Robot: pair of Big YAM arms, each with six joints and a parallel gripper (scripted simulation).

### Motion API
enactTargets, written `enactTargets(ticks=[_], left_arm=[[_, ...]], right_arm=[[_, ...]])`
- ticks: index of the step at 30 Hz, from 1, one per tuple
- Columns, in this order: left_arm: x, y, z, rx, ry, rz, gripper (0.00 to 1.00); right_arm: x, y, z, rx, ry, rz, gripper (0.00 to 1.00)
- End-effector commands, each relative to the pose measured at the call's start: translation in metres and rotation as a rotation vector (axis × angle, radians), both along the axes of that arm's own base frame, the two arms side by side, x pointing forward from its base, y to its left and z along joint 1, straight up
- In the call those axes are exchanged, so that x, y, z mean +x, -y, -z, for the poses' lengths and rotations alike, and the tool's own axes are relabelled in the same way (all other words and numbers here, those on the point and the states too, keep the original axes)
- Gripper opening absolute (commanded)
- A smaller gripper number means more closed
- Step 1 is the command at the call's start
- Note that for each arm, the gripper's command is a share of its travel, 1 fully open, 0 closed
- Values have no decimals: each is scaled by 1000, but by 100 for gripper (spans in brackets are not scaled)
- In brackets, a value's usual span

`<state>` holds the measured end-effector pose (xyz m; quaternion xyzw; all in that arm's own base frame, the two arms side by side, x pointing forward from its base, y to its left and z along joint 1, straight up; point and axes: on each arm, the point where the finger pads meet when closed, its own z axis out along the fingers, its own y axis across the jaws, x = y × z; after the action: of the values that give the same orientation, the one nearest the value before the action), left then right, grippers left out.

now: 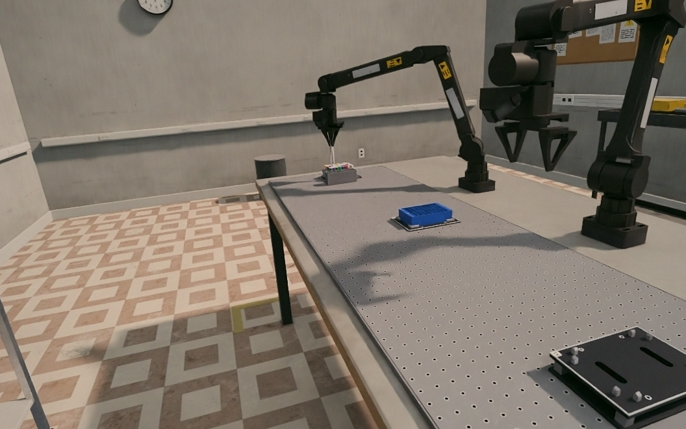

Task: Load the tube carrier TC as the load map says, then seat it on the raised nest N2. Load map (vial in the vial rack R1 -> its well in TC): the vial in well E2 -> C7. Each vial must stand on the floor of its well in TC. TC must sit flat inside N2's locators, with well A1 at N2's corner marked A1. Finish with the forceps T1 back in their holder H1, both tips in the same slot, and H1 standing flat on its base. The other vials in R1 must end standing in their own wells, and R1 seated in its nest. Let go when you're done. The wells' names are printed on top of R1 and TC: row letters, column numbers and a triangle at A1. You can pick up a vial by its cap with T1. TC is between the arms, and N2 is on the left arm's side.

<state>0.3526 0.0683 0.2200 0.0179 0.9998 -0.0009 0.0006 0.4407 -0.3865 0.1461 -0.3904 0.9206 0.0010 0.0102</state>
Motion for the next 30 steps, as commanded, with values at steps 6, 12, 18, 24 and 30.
enactTargets(ticks=[6,12,18,24,30], left_arm=[[8,-3,-14,9,34,-6,100],[8,-3,-14,9,34,-6,100],[8,-3,-14,9,34,-6,100],[8,-3,-14,9,34,-6,100],[8,-3,-14,9,34,-6,100]], right_arm=[[1,6,5,-8,4,-2,11],[1,6,10,-5,1,-2,11],[0,6,7,-9,6,-2,11],[0,6,10,-7,3,-2,11],[2,7,12,-8,5,-2,11]])
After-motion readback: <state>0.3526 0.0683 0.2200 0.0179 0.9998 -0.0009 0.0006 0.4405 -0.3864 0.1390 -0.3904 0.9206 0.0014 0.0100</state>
